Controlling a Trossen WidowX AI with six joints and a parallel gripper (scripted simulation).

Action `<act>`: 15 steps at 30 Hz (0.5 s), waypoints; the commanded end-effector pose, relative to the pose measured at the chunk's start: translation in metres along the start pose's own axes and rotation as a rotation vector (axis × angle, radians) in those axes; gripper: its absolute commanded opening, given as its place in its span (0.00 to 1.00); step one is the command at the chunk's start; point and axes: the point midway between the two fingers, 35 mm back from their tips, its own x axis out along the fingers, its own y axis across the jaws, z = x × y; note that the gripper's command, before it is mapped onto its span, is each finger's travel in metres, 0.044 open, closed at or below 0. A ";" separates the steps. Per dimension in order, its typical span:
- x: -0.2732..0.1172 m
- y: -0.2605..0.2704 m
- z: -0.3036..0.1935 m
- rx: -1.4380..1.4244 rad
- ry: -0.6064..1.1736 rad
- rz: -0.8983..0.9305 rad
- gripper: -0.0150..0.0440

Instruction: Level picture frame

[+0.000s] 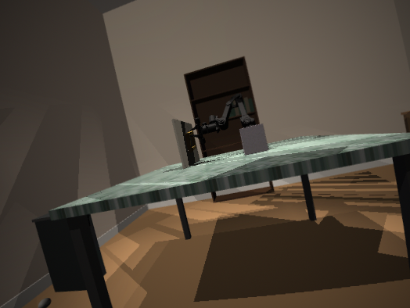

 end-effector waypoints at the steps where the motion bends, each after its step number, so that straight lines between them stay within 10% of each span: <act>1: 0.001 0.001 0.002 0.003 -0.006 0.002 0.36; 15: 0.001 0.001 0.002 0.003 -0.006 0.002 0.25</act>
